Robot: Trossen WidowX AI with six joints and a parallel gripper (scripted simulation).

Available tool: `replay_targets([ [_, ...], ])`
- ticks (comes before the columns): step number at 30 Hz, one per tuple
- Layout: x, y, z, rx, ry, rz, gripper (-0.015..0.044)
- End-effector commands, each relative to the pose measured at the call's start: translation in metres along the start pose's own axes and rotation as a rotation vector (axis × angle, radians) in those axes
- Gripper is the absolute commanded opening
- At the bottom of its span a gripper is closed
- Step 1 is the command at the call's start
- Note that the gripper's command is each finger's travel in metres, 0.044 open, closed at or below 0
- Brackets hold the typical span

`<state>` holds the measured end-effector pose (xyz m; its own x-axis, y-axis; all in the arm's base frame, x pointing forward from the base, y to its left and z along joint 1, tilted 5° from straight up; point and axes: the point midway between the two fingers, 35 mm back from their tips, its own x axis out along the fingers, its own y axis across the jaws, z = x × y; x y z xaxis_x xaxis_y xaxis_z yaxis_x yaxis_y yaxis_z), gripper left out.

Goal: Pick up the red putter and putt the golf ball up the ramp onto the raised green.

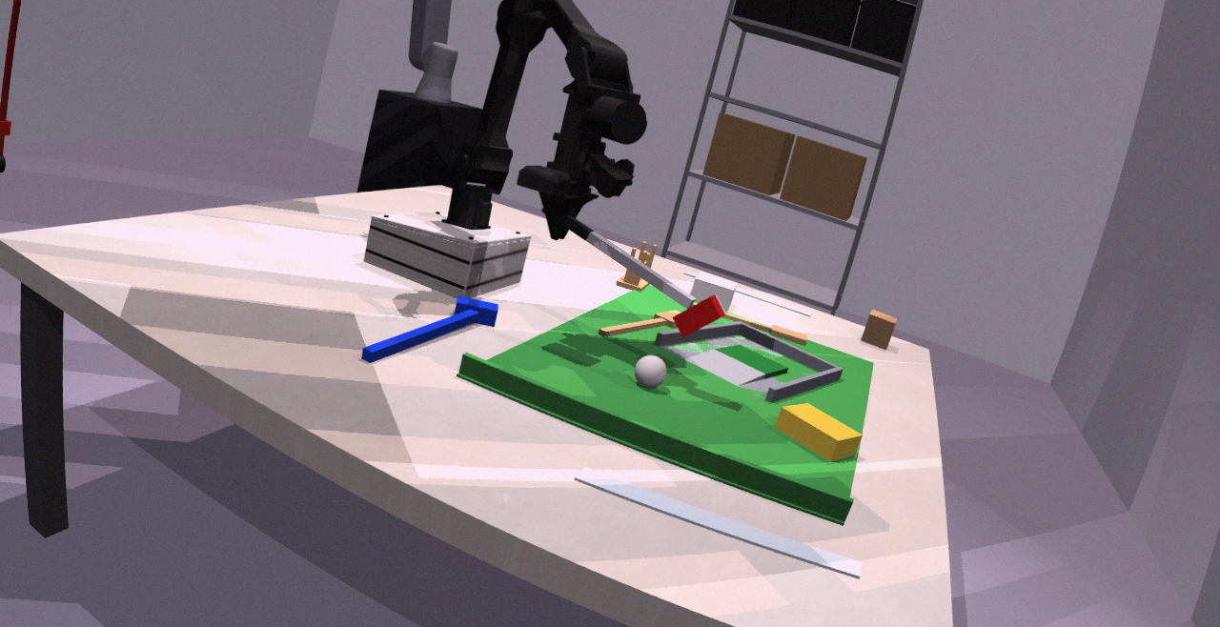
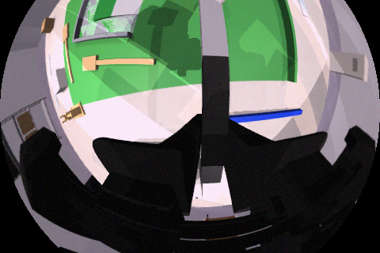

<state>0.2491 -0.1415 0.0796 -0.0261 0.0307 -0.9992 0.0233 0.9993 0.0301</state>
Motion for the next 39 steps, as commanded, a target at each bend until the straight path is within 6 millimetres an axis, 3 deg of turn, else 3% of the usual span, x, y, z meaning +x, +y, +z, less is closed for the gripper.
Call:
replay_targets([
  [1, -0.002, -0.019, -0.011, 0.112, 0.012, -0.013, 0.0000],
  [8, -0.003, -0.042, -0.029, 0.256, 0.030, -0.024, 0.0000],
  [13, 0.001, -0.042, -0.029, 0.256, 0.030, -0.024, 0.0000],
  [22, 0.036, -0.042, -0.030, 0.256, 0.030, -0.024, 0.0000],
  [39, 0.057, -0.043, -0.030, 0.256, 0.030, -0.024, 0.0000],
])
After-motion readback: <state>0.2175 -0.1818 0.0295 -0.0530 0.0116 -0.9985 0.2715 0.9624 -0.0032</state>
